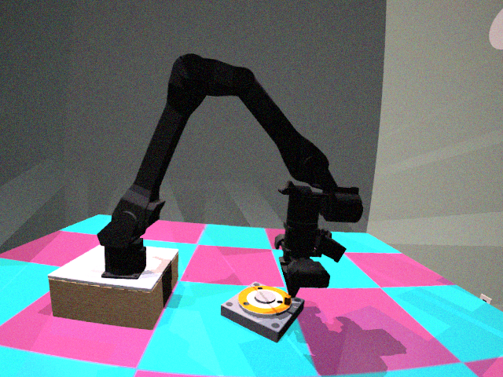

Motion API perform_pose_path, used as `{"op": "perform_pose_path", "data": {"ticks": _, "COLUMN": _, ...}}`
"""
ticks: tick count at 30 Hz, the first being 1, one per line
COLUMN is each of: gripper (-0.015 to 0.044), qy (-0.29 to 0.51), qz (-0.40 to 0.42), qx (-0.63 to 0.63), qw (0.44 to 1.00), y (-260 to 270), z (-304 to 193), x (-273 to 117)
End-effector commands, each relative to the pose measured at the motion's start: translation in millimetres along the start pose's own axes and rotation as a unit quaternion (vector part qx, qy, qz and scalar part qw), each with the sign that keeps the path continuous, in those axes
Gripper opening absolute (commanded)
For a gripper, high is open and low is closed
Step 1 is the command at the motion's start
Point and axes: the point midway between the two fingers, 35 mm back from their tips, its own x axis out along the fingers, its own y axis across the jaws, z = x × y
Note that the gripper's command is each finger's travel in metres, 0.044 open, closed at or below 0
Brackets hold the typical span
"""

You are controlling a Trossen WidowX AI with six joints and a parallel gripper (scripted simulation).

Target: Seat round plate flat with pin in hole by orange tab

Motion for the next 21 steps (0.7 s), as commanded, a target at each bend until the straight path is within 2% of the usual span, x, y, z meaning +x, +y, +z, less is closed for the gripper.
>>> {"op": "perform_pose_path", "data": {"ticks": 1, "gripper": 0.0000, "qy": -0.001, "qz": -0.002, "qx": -0.002, "qw": 1.000, "y": -4.5, "z": -0.5, "x": -0.7}}
{"op": "perform_pose_path", "data": {"ticks": 6, "gripper": 0.0000, "qy": -0.001, "qz": -0.002, "qx": -0.002, "qw": 1.000, "y": -6.6, "z": -0.8, "x": -4.8}}
{"op": "perform_pose_path", "data": {"ticks": 14, "gripper": 0.0000, "qy": -0.001, "qz": -0.002, "qx": -0.002, "qw": 1.000, "y": -5.1, "z": -6.2, "x": -48.0}}
{"op": "perform_pose_path", "data": {"ticks": 21, "gripper": 0.0000, "qy": 0.001, "qz": 0.000, "qx": 0.001, "qw": 1.000, "y": -4.8, "z": -5.1, "x": -40.3}}
